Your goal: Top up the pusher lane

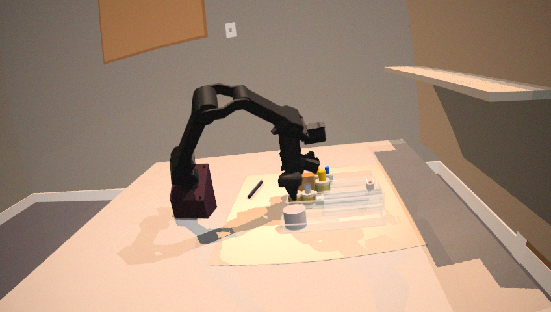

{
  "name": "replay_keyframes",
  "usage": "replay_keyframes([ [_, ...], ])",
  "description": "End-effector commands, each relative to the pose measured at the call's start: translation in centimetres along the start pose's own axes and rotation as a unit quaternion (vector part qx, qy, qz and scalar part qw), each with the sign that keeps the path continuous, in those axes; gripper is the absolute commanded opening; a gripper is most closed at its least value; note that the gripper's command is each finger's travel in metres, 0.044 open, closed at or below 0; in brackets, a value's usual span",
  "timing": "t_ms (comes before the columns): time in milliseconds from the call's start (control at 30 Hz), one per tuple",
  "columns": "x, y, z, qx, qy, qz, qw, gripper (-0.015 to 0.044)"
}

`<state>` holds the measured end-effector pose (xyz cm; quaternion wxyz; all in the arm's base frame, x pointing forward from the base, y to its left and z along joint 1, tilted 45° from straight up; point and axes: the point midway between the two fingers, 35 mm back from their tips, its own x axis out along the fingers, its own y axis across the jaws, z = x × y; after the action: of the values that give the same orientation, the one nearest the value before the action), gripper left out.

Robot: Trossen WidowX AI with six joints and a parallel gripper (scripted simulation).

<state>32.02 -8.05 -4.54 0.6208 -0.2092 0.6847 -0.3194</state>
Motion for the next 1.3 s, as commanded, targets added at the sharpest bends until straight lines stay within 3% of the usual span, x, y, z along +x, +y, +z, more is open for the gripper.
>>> replay_keyframes([
  [0, 0.03, -0.16, 0.17, 0.005, -0.005, -0.004, 1.0, 0.0],
  [933, 0.02, 0.02, -0.34, 0.005, -0.004, -0.004, 1.0, 0.0],
  [1267, 0.01, 0.05, -0.27, 0.005, -0.004, -0.004, 1.0, 0.0263],
])
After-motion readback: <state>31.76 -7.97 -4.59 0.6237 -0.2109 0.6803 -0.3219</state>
